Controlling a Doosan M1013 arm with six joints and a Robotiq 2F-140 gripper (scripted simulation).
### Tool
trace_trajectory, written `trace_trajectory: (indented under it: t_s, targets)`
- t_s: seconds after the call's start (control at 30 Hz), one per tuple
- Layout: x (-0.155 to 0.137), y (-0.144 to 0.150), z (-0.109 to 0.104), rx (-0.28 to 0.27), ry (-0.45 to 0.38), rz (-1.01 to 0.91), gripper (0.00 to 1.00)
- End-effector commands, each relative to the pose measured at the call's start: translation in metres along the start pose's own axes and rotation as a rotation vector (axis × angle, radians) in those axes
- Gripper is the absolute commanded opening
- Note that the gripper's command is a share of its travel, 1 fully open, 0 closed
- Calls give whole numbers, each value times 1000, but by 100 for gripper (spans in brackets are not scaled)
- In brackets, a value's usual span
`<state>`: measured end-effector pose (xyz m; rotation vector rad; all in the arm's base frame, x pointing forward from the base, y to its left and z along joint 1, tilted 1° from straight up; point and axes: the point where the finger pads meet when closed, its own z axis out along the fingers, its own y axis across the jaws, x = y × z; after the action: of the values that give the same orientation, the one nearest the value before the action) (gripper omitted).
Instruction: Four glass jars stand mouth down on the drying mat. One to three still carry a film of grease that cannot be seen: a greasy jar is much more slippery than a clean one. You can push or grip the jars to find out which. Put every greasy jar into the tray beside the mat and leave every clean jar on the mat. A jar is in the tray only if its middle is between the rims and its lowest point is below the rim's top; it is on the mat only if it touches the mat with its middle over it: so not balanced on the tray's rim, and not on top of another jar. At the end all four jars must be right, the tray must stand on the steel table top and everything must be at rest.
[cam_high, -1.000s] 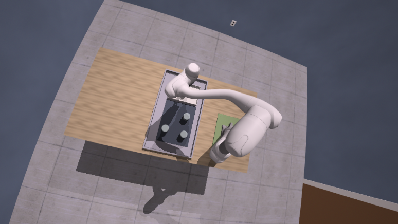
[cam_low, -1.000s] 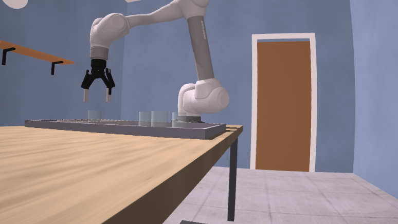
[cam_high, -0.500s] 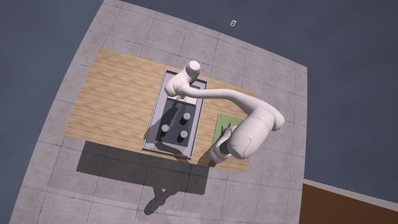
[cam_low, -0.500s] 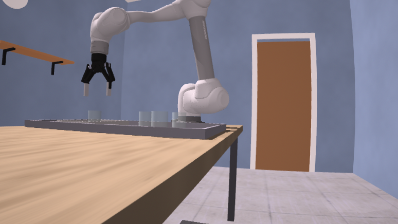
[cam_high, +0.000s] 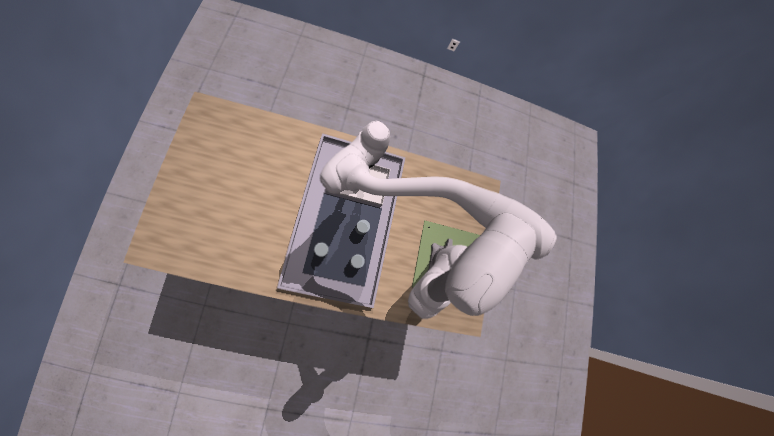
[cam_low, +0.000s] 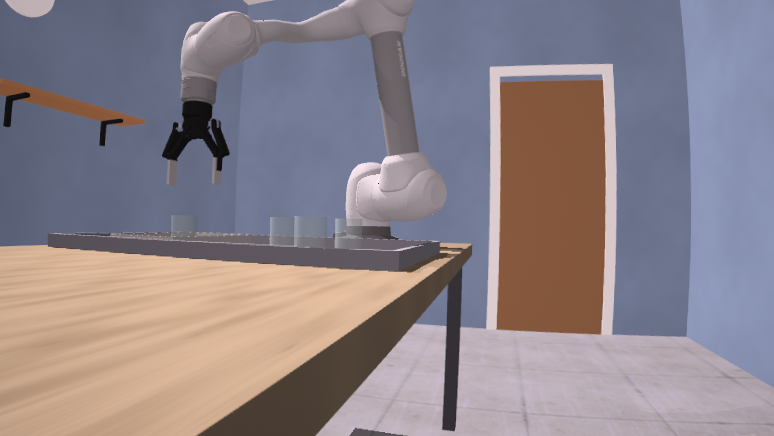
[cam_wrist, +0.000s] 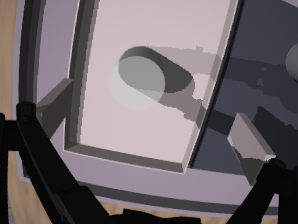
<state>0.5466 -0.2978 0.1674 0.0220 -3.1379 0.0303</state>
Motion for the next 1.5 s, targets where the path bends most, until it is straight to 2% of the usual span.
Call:
trace_trajectory:
  t_s: [0.0, 0.07, 0.13, 0.63, 0.7, 1.2, 1.27, 1.47]
  targets:
    - [6, 34, -1, -3, -4, 6, 100]
    - [9, 50, -1, -3, -4, 6, 100]
    - [9, 50, -1, -3, -4, 6, 100]
    - [34, 173, -2, -3, -4, 6, 100]
    - [34, 173, -2, -3, -4, 6, 100]
    - [59, 295, -2, -3, -4, 6, 100]
    - [59, 295, -2, -3, -4, 6, 100]
    - [69, 344, -2, -3, -4, 6, 100]
